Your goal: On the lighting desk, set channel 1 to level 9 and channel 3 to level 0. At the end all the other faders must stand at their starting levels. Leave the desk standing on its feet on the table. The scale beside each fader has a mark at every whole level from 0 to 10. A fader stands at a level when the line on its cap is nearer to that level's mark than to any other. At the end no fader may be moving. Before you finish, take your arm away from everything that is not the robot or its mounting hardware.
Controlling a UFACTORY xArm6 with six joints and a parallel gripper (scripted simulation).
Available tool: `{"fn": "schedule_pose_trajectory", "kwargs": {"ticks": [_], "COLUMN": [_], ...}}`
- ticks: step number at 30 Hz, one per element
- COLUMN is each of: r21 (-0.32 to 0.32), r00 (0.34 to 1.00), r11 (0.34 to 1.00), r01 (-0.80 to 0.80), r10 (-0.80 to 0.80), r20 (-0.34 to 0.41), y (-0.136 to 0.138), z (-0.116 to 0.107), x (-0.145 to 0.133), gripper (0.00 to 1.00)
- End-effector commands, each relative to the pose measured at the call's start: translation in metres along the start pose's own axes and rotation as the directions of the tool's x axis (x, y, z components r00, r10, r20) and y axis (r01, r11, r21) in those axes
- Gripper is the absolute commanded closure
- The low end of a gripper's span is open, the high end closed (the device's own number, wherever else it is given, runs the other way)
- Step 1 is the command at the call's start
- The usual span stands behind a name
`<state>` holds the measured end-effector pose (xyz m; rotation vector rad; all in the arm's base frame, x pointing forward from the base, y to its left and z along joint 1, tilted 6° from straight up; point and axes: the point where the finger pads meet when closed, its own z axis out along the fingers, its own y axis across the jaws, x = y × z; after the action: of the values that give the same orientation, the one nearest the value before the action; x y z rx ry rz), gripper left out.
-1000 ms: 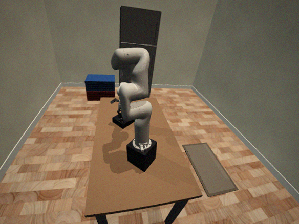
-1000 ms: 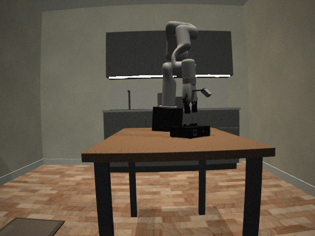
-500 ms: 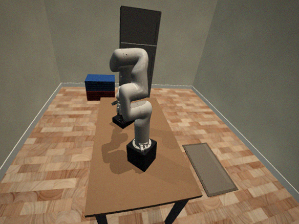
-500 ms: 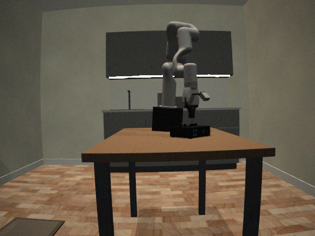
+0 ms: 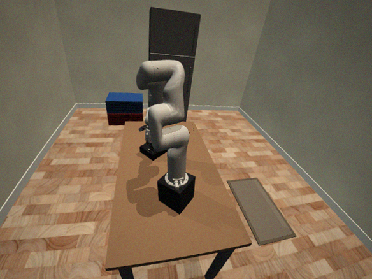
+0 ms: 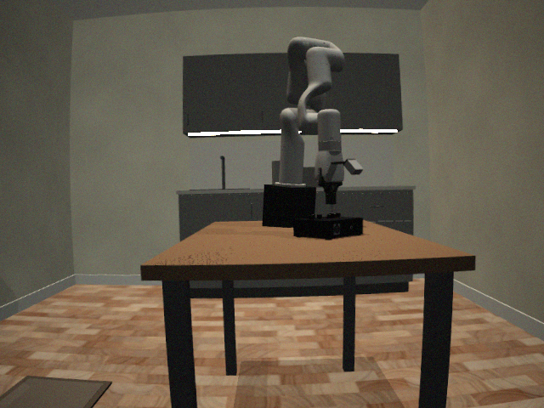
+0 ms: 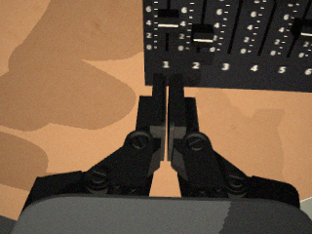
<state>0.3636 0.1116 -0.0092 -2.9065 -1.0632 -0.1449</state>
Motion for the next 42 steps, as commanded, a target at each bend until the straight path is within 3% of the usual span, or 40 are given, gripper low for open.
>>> {"fn": "schedule_pose_trajectory", "kwargs": {"ticks": [1,42], "r21": [-0.001,-0.001], "r00": [1.0,1.0], "r11": [1.0,1.0], "r01": [0.0,0.0], "r10": [0.0,0.0], "r20": [-0.003,-0.003], "y": [0.001,0.0], "z": [-0.001,0.012], "x": [0.001,0.002], "gripper": [1.0,1.0]}}
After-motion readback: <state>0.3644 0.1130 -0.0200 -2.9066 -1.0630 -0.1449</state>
